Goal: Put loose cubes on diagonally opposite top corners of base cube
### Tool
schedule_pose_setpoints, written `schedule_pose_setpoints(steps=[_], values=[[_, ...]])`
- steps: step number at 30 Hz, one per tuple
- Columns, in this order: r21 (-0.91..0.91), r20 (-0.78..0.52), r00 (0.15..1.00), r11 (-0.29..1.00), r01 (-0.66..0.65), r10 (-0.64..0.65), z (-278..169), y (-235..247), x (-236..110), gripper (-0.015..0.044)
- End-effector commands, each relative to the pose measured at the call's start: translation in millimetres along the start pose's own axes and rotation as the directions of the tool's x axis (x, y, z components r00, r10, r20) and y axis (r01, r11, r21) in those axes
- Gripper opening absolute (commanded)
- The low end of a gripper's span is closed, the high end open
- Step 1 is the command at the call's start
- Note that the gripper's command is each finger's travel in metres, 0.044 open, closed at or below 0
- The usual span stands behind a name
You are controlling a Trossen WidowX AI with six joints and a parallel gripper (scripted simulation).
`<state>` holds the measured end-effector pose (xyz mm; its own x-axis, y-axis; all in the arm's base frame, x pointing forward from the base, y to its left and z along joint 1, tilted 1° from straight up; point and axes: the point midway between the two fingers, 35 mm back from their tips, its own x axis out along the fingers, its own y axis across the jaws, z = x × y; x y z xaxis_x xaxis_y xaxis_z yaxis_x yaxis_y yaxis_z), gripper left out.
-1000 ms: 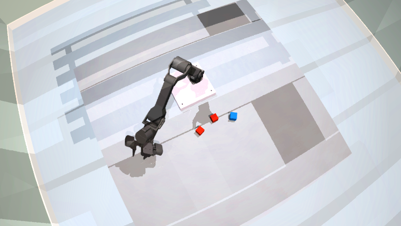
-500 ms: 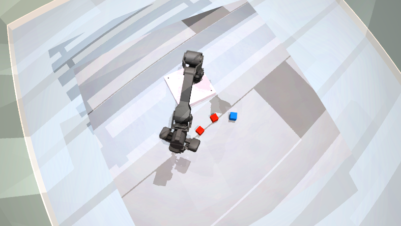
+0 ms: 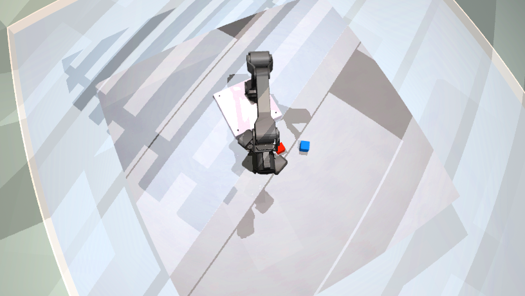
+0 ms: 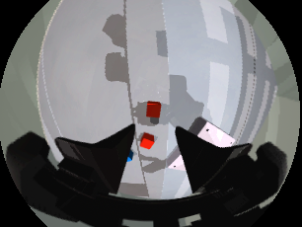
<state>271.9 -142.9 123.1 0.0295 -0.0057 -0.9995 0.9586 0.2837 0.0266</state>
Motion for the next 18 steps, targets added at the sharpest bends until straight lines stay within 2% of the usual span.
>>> schedule_pose_setpoints(steps=[1,3,10,18], values=[[0.026,-0.012,1.0,1.0,0.005,-0.005,-5,-1,-4,0.0265],[0.026,-0.012,1.0,1.0,0.005,-0.005,-5,0,2,0.0265],[0.026,-0.012,1.0,1.0,0.005,-0.005,-6,-1,57,0.0265],[0.026,-0.013,1.0,1.0,0.005,-0.005,-6,-1,68,0.0265]])
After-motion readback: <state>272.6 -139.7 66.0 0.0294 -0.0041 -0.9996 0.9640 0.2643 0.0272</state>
